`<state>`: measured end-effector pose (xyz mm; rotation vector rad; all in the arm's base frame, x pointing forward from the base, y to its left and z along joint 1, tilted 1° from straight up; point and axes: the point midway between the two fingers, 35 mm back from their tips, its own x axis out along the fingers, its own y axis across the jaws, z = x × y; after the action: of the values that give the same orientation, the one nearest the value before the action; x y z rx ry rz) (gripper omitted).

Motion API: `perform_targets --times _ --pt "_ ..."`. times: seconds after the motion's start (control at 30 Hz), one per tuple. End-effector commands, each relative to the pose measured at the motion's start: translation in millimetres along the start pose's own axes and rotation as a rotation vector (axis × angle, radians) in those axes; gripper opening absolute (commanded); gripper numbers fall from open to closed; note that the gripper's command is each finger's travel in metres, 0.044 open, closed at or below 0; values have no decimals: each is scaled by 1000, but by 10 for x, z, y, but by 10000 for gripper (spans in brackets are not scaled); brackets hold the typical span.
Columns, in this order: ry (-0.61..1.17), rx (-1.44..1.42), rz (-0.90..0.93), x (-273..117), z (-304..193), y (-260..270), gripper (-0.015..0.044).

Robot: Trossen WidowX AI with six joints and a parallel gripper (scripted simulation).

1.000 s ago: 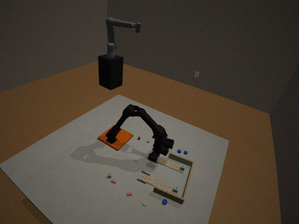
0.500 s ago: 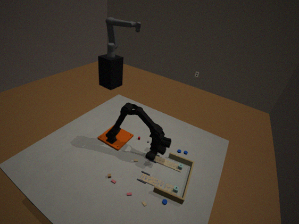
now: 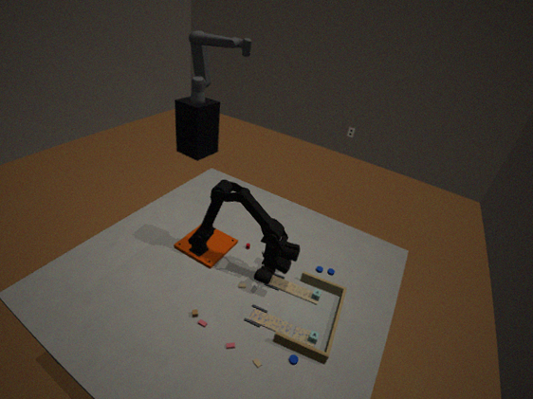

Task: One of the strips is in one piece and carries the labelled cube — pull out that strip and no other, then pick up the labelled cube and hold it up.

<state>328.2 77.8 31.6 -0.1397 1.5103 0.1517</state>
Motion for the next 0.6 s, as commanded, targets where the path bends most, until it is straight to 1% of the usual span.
perform_targets --times 0.0,0.57 --pt "22 3 3 38 -130 5 0" --pt "23 3 3 38 -377 3 0"
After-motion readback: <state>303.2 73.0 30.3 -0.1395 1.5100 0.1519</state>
